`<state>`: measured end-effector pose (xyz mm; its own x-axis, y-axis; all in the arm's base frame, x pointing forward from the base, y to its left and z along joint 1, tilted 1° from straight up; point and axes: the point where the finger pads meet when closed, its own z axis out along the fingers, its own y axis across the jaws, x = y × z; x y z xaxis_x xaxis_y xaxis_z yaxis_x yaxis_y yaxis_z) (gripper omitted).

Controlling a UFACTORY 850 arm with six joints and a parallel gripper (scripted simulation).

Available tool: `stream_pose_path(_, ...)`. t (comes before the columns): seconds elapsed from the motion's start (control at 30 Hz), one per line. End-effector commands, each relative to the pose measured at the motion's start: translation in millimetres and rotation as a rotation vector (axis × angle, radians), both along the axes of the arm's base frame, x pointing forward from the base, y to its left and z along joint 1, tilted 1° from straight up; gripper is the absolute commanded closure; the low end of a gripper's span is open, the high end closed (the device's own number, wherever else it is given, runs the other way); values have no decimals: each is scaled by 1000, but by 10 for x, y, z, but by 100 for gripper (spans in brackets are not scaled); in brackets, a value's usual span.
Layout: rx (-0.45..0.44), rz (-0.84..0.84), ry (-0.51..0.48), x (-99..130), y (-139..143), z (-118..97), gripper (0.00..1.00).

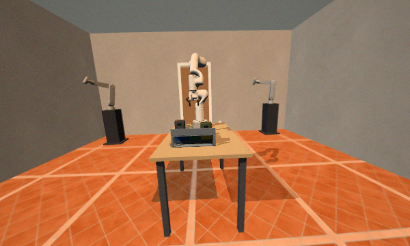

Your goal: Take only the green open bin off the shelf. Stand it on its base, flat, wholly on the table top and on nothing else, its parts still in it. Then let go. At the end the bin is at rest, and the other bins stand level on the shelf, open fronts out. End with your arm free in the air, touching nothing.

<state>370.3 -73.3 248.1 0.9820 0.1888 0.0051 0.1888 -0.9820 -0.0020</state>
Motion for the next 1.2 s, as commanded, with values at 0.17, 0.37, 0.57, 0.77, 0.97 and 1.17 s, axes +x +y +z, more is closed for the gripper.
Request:
stream_pose_path(0.17,-13,-126,1,7,-1,7,0)
stream_pose_path(0.37,-12,-165,1,7,-1,7,0)
stream_pose_path(0.57,-14,-231,2,7,-1,7,0)
stream_pose_path(0.77,-14,-231,2,7,-1,7,0)
stream_pose_path(0.97,-14,-230,2,7,3,307,0)
stream_pose_path(1.17,-14,-230,2,6,5,506,0)
